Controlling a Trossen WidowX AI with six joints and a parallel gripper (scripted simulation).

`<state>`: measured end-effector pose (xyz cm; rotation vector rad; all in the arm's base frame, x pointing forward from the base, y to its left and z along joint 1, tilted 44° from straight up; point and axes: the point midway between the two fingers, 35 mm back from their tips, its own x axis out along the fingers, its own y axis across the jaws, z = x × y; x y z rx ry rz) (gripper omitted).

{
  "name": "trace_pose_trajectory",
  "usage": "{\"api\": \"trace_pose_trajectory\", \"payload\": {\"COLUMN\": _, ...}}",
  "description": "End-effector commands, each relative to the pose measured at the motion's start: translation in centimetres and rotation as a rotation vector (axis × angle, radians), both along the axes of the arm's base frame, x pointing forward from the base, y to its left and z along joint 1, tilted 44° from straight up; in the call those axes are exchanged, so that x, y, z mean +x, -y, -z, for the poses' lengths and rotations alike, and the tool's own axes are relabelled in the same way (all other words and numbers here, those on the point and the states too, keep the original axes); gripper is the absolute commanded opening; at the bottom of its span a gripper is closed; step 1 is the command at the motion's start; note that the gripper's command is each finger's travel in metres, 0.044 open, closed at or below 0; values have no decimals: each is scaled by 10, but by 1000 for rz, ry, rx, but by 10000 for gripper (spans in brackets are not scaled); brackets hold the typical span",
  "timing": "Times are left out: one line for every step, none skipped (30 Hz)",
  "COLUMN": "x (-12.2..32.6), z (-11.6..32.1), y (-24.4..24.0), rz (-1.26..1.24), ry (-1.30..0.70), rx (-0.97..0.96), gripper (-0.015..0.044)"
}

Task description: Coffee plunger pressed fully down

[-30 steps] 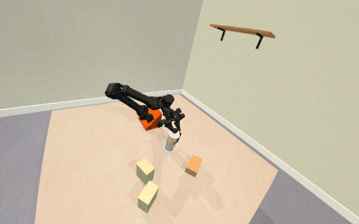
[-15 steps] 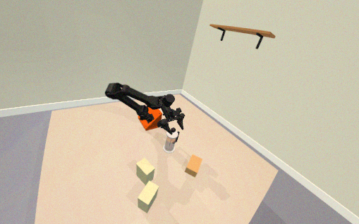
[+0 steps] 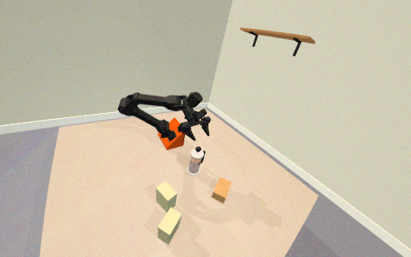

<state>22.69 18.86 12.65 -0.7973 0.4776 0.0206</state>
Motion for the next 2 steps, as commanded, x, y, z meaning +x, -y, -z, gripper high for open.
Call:
{"api": "trace_pose_trajectory", "payload": {"x": -1, "z": -3, "y": 0, "rz": 4, "ry": 3, "rx": 0, "gripper": 440}}
{"api": "trace_pose_trajectory", "payload": {"x": -1, "z": -3, "y": 0, "rz": 4, "ry": 3, "rx": 0, "gripper": 440}}
